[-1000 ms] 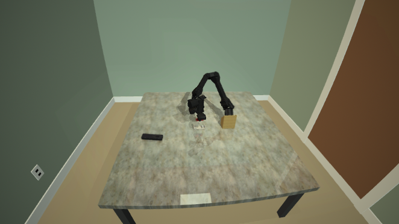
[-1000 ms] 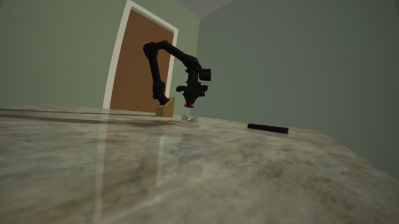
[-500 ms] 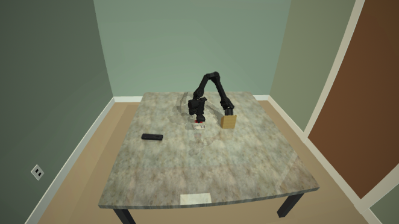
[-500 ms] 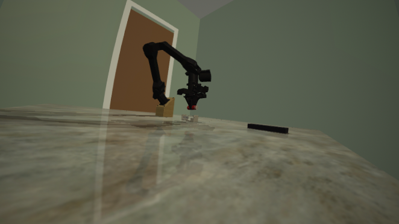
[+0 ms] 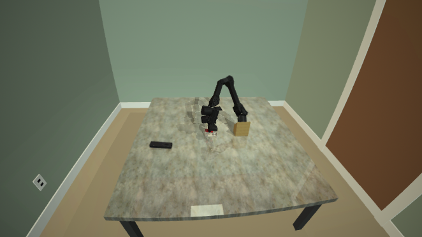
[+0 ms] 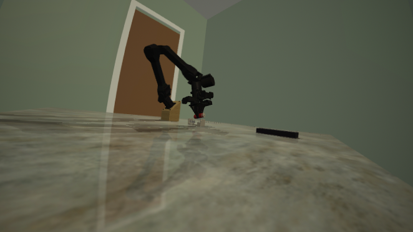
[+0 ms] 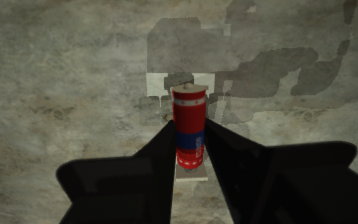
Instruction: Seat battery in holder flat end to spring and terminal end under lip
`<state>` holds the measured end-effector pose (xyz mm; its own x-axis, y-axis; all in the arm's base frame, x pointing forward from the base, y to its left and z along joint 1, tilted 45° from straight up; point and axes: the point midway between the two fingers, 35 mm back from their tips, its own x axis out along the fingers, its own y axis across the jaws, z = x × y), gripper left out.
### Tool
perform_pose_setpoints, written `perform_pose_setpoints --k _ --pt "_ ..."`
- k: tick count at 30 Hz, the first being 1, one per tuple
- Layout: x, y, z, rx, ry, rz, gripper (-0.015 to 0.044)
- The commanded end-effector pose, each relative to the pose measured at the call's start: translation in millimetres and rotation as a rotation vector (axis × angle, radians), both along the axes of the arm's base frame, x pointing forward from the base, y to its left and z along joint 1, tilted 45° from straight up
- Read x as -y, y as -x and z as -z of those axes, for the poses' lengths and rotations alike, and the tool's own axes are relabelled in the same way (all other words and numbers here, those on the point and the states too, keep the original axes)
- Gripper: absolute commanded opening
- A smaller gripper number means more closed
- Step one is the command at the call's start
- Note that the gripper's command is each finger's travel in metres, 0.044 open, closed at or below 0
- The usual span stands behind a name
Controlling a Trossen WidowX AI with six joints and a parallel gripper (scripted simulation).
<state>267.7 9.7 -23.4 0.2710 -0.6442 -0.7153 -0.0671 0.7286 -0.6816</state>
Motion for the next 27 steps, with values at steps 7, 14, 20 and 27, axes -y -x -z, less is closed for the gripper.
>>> perform_pose_setpoints --k 7,14,20,27 --pt "5 1 4 0.034 -0.006 -0.042 0.0080" --pt "7 1 8 0.060 -0.014 -0.071 0.0080" --pt "8 2 10 0.083 -0.020 -0.096 0.0080" --pt "10 3 13 0.109 -0.025 -0.125 0.0080"
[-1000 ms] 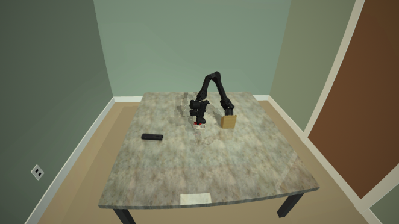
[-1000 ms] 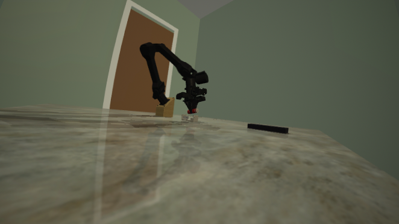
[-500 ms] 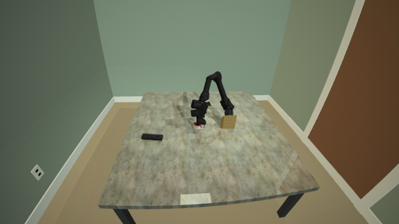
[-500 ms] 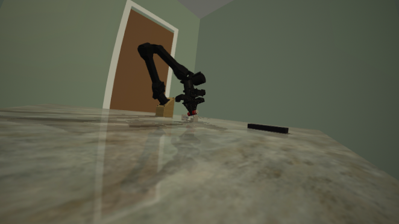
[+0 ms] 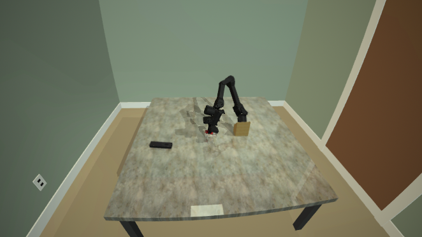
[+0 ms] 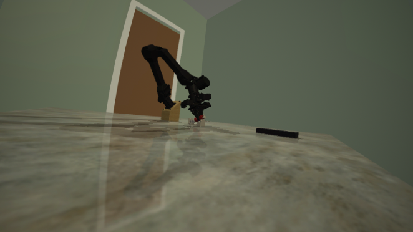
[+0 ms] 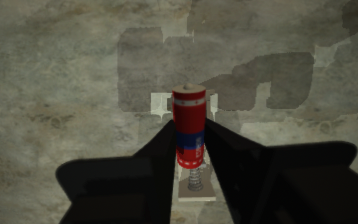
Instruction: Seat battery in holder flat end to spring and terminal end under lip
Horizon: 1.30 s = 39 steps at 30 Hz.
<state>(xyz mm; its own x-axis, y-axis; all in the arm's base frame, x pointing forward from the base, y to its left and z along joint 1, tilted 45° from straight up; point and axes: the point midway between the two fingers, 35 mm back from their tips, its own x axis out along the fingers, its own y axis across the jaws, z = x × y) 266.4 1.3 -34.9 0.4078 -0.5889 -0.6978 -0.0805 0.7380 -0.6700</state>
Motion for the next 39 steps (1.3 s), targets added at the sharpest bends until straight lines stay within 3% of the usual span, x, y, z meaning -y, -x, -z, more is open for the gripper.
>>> perform_pose_setpoints --k 1,39 --pt "2 2 1 0.015 0.000 -0.019 0.0080" --pt "12 22 3 0.077 -0.015 -0.094 0.0080"
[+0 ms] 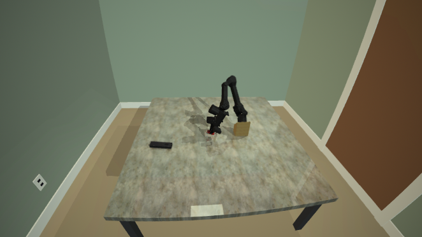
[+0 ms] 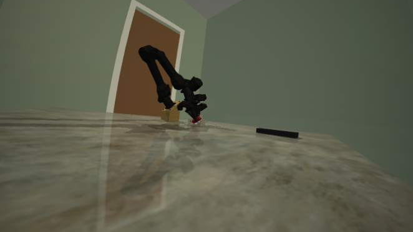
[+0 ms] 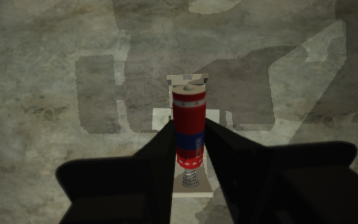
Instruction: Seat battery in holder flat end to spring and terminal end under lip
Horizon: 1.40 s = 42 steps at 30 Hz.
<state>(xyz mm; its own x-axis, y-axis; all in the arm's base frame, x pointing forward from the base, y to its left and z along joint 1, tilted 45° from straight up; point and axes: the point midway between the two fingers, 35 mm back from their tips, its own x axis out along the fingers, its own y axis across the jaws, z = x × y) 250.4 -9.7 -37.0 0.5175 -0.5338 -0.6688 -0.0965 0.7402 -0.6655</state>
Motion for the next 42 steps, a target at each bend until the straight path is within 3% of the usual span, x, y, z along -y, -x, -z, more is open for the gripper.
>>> perform_pose_setpoints --k 1,42 --pt "1.5 6.8 1.2 -0.005 0.001 0.002 0.0080" --pt "2.7 15.8 1.0 -0.022 -0.009 0.005 0.0080"
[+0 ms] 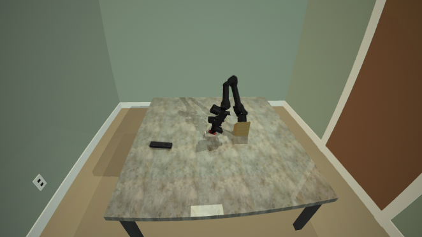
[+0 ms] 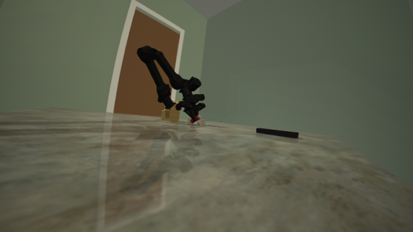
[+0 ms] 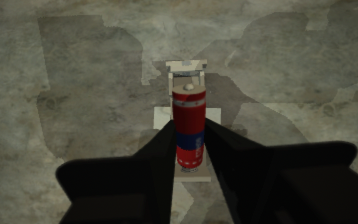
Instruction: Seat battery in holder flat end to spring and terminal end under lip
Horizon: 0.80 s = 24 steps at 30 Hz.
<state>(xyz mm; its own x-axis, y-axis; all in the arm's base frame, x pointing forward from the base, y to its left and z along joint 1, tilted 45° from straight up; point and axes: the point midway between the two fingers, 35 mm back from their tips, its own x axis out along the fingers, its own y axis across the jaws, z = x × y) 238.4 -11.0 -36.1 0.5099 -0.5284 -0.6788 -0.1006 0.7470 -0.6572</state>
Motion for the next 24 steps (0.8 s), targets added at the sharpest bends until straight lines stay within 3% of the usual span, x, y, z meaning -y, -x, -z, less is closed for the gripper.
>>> perform_pose_setpoints --k 1,24 --pt "1.3 3.9 1.9 -0.013 0.001 0.002 0.0080" --pt "0.8 -0.4 5.5 -0.059 -0.002 0.041 0.0080"
